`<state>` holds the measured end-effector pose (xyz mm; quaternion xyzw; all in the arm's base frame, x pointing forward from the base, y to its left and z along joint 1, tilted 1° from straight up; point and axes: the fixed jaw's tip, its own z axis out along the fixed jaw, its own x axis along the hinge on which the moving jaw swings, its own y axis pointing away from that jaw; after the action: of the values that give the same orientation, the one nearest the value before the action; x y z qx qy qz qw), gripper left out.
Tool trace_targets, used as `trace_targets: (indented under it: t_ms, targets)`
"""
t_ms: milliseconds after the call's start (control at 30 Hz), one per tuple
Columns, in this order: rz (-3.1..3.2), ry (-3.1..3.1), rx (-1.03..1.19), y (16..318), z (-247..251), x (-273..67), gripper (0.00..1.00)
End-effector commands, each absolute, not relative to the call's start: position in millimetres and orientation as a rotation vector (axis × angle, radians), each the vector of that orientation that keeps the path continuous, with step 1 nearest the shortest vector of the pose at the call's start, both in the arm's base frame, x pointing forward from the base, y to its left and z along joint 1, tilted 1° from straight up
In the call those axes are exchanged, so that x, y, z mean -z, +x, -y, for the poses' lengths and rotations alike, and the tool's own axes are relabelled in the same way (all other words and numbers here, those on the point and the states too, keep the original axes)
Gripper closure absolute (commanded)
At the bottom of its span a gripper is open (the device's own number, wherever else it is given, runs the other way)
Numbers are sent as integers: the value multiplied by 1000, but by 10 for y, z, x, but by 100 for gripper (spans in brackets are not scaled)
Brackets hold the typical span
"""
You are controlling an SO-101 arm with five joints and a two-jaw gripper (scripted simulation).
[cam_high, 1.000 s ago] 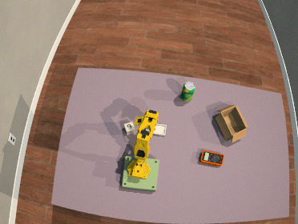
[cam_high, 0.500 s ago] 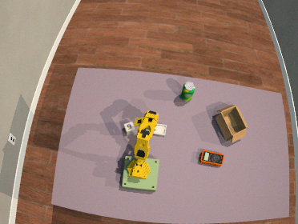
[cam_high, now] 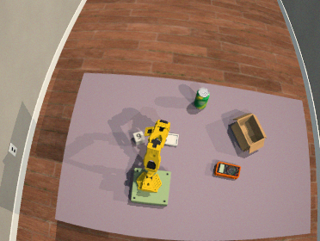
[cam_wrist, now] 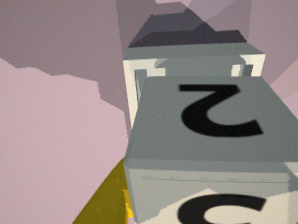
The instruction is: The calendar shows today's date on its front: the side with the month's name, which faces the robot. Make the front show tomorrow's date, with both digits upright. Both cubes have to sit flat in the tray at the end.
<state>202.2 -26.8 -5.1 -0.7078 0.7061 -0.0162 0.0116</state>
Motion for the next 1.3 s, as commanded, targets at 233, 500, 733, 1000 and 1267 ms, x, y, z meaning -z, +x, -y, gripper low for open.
trace_targets:
  t_ms: [233, 500, 733, 1000, 1267]
  targets:
    - [-2225, -2204, 20, 1978, 269, 118, 100]
    - [-2226, -2203, 20, 1976, 269, 168, 100]
    - [-2226, -2203, 20, 1976, 269, 172, 100]
    - [-2226, -2203, 20, 1976, 269, 189, 100]
    - [-2226, -2203, 20, 1977, 269, 193, 100]
